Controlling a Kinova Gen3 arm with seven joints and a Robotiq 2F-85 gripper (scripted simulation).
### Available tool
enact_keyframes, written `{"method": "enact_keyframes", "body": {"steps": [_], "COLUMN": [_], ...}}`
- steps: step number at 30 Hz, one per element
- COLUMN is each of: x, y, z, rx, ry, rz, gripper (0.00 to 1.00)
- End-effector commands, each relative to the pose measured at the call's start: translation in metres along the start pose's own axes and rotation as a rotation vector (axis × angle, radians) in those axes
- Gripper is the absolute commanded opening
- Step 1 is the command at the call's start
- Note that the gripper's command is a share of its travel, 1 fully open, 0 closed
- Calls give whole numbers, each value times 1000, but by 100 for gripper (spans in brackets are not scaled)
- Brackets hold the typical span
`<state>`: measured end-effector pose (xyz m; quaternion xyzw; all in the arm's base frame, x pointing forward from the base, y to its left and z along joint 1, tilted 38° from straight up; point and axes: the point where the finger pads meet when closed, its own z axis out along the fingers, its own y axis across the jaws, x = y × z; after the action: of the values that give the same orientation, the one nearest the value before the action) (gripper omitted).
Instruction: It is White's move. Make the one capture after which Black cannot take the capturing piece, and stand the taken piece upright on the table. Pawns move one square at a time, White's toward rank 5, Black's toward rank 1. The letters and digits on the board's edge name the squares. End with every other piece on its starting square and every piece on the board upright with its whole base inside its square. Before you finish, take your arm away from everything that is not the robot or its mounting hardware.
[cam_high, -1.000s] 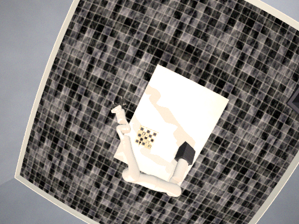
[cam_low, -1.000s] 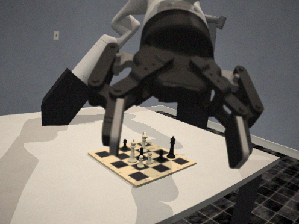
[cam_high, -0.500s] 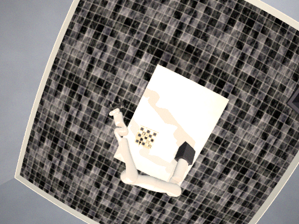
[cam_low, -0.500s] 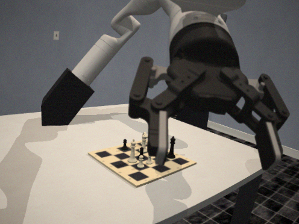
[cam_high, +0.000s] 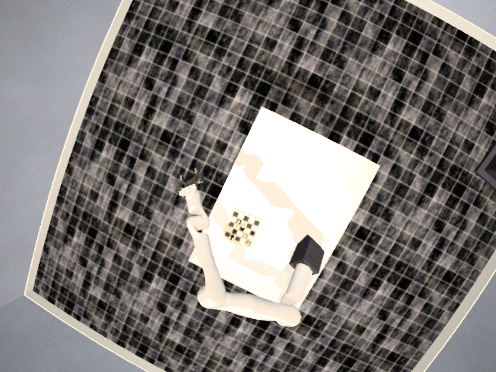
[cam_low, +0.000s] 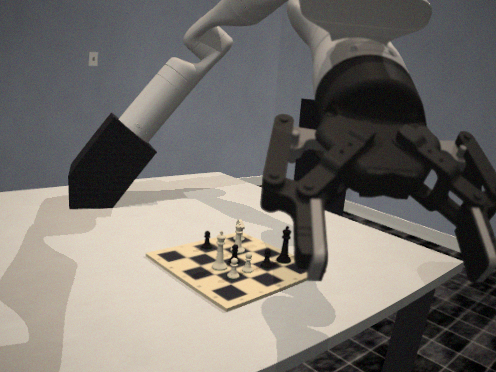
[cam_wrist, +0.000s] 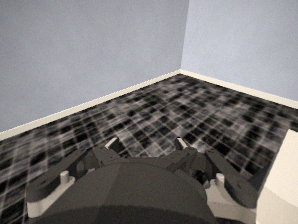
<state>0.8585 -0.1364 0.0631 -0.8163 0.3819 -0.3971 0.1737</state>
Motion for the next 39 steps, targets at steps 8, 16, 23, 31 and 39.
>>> {"method": "enact_keyframes", "body": {"steps": [8, 16, 23, 31, 39], "x": [-10, -10, -20, -20, -30], "y": [-24, -24, -39, -39, -52], "z": [-6, -6, -10, -10, -15], "rx": [4, 4, 0, 0, -5], "ry": [6, 6, 10, 10, 13], "rz": [28, 28, 62, 62, 95], "gripper": [100, 100, 100, 100, 100]}}
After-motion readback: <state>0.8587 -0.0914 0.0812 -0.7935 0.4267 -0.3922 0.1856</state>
